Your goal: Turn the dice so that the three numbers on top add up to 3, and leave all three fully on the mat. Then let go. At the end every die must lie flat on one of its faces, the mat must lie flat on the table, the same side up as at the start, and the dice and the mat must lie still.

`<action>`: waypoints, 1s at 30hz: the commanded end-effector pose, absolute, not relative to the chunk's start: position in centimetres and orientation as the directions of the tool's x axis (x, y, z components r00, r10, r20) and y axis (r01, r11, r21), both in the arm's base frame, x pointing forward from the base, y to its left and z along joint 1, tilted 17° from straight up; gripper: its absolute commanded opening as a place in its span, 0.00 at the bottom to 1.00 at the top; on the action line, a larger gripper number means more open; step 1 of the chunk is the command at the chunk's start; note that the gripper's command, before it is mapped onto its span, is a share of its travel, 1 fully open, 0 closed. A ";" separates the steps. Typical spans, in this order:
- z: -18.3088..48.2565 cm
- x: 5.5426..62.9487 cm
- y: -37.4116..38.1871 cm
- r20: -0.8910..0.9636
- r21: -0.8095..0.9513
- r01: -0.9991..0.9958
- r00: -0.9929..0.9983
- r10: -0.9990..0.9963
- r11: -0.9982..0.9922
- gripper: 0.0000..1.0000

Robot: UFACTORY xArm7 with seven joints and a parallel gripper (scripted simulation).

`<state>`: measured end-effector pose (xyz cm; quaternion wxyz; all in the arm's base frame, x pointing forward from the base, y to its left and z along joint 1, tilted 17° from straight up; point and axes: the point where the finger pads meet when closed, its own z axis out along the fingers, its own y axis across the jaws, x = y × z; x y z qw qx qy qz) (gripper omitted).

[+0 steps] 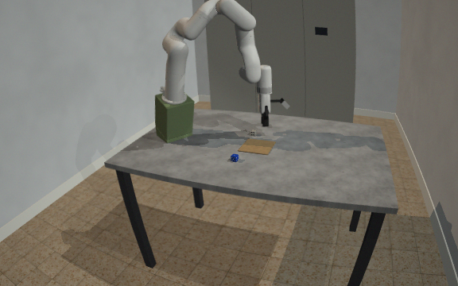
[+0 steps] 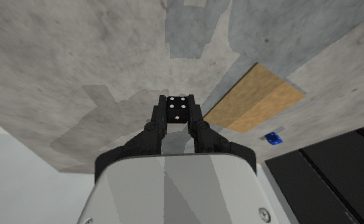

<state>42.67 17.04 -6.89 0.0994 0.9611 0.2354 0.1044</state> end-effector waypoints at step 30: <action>0.1 39.2 4.8 0.229 0.189 0.133 0.958 0.175 -0.973 0.21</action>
